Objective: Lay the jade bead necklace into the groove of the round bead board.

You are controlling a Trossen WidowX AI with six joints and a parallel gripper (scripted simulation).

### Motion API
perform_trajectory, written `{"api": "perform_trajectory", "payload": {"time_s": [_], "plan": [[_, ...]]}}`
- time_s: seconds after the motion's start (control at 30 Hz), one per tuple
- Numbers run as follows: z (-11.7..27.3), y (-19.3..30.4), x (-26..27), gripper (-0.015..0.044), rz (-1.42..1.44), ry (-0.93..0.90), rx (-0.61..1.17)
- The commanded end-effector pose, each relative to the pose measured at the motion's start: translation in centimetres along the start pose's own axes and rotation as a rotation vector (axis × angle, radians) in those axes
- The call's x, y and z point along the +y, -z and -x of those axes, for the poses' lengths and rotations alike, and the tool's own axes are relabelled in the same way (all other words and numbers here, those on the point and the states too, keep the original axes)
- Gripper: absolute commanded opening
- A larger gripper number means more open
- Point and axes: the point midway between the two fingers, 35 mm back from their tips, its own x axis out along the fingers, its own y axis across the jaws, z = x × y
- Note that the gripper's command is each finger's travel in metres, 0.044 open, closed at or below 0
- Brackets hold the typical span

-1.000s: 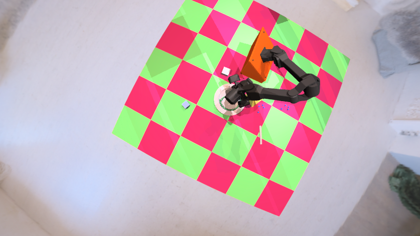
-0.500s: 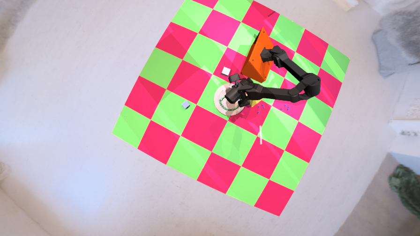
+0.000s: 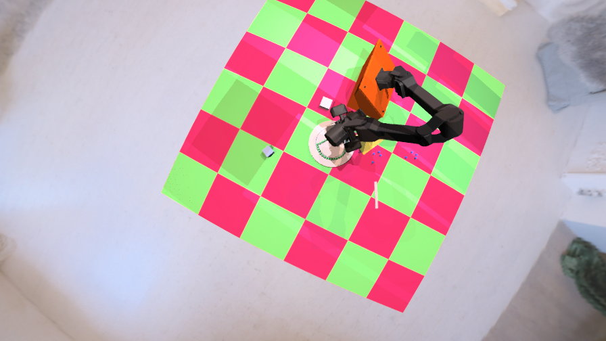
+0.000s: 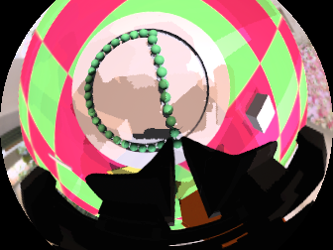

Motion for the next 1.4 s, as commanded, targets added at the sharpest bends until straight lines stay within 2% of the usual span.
{"api": "perform_trajectory", "payload": {"time_s": [0.0,0.3,0.87,1.37], "plan": [[-0.42,0.15,-0.2,0.0,0.001,0.005,0.001],[-0.81,0.16,-0.2,0.0,0.001,0.005,0.002],[-0.38,0.02,-0.12,0.044,0.002,0.003,-0.002],[-0.02,0.02,-0.12,0.044,0.001,0.005,0.001]]}}
